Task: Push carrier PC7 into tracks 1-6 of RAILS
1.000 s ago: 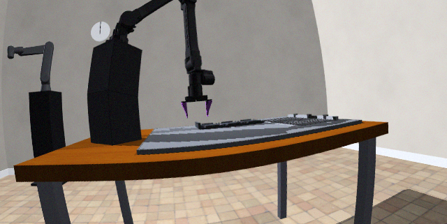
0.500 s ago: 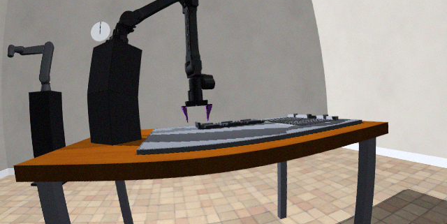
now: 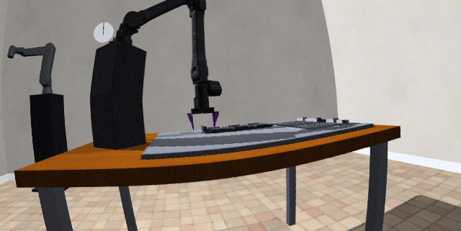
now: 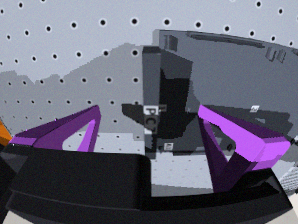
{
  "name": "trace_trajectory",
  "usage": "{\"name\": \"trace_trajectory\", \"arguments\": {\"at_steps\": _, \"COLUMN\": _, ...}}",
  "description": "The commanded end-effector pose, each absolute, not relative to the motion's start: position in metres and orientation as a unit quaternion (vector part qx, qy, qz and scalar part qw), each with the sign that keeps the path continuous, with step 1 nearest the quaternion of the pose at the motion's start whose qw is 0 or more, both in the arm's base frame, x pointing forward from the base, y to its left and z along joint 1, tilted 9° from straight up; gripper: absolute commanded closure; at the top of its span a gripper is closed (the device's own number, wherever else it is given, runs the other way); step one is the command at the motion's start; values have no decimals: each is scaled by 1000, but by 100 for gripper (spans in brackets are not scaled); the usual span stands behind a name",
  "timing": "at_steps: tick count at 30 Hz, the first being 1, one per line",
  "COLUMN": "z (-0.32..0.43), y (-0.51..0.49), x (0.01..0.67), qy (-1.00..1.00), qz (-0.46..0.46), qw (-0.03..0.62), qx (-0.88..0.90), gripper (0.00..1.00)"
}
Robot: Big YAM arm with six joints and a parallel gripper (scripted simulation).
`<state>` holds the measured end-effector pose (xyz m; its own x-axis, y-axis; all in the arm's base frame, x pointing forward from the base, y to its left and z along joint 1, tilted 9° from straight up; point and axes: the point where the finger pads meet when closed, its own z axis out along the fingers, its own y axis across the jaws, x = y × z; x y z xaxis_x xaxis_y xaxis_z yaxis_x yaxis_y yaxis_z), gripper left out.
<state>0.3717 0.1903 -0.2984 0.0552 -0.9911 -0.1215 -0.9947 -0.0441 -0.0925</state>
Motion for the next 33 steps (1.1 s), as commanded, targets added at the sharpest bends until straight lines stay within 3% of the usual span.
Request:
{"name": "trace_trajectory", "arguments": {"at_steps": 1, "z": -294, "y": 193, "x": 377, "qy": 688, "qz": 9, "qw": 84, "qx": -721, "gripper": 0}}
{"name": "trace_trajectory", "arguments": {"at_steps": 7, "z": -294, "y": 193, "x": 377, "qy": 688, "qz": 9, "qw": 84, "qx": -721, "gripper": 0}}
{"name": "trace_trajectory", "arguments": {"at_steps": 8, "z": -294, "y": 193, "x": 377, "qy": 688, "qz": 9, "qw": 84, "qx": -721, "gripper": 100}}
{"name": "trace_trajectory", "arguments": {"at_steps": 33, "z": -294, "y": 193, "x": 377, "qy": 688, "qz": 9, "qw": 84, "qx": -721, "gripper": 100}}
